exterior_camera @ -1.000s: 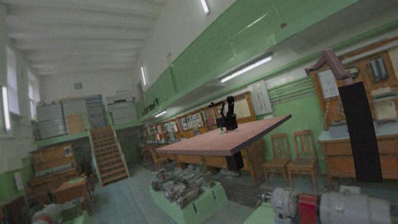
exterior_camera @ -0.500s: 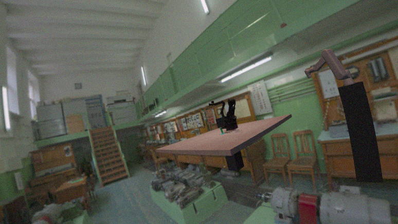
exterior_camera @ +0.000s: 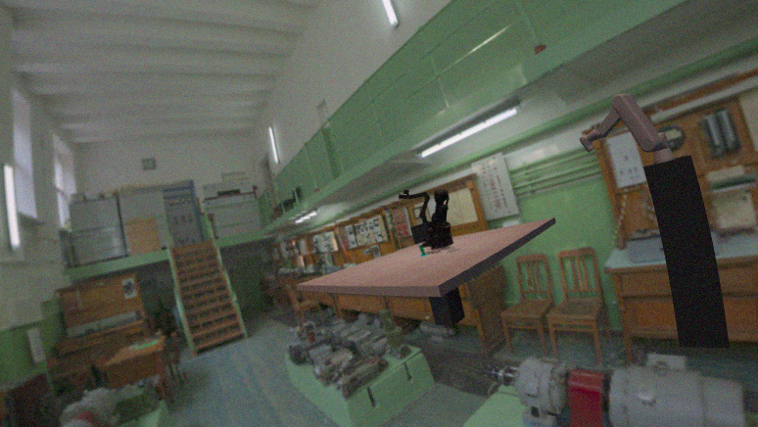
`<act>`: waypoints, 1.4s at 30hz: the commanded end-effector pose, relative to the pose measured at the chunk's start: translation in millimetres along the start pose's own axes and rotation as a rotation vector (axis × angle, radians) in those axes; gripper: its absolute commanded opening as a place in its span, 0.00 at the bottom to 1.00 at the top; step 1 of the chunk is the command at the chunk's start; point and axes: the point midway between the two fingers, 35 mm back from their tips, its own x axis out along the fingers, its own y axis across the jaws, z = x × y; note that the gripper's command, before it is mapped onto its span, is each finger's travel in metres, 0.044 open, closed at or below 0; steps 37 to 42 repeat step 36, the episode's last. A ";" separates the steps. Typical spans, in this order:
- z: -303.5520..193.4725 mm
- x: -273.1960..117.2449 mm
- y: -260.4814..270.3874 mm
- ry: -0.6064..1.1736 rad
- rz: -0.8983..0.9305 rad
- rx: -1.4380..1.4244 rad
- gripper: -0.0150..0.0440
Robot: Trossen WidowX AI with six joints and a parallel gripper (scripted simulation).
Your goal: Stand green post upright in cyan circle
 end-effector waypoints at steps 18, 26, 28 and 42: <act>10.9 -1.4 5.7 0.000 0.007 0.005 0.93; 30.9 -4.8 11.6 -0.003 0.015 -0.002 0.93; 35.7 -5.7 12.4 -0.004 0.017 -0.004 0.93; 54.4 -9.7 13.5 -0.008 0.026 -0.011 0.93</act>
